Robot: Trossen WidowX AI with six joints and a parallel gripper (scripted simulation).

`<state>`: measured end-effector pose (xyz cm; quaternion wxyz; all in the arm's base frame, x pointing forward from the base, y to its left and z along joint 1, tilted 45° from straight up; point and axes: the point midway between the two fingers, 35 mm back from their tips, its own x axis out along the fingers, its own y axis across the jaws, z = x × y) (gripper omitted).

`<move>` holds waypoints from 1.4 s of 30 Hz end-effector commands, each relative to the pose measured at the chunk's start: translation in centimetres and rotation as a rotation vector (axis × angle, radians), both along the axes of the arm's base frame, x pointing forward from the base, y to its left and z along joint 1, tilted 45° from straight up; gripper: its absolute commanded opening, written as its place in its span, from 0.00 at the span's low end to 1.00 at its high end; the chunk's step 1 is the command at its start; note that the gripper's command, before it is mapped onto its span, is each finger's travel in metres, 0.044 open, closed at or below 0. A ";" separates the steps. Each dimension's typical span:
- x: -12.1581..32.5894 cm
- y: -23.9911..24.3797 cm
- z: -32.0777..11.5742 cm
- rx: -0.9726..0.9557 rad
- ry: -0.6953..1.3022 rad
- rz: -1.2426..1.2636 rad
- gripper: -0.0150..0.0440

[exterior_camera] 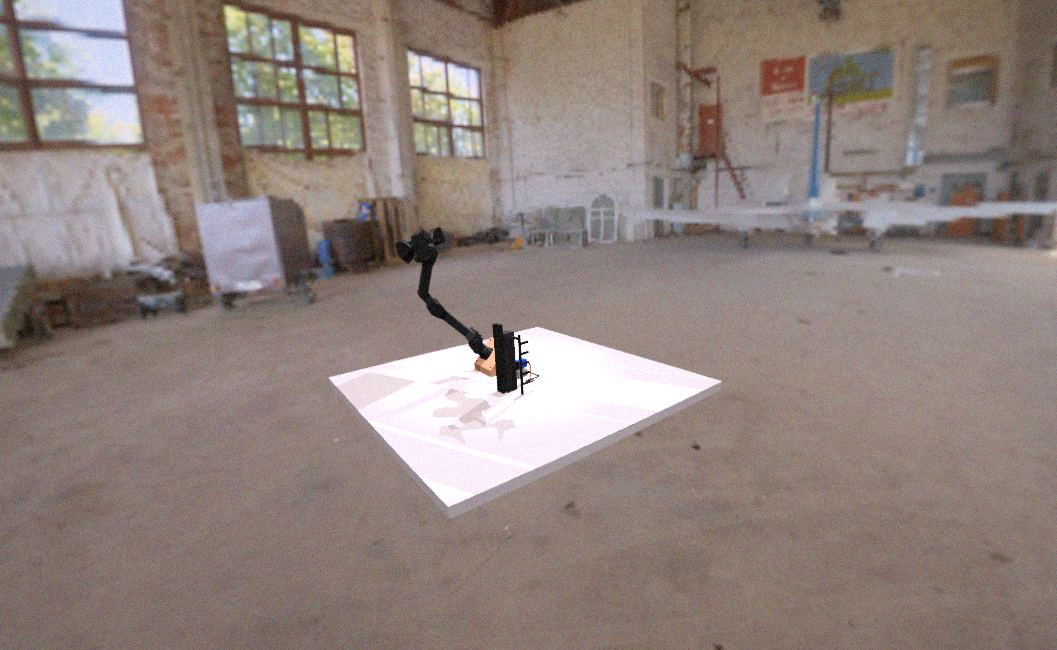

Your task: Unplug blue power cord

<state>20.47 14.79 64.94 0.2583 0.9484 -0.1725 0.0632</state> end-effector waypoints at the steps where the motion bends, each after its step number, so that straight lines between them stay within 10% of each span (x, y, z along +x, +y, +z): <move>1: 0.0 0.1 0.0 -0.009 -0.001 0.000 0.89; 9: 2.4 5.5 -1.8 -0.474 0.053 -0.059 0.53; 22: 10.8 14.5 -11.2 -1.419 0.262 -0.183 0.53; 42: 20.6 14.3 -43.0 -3.236 0.650 0.331 0.53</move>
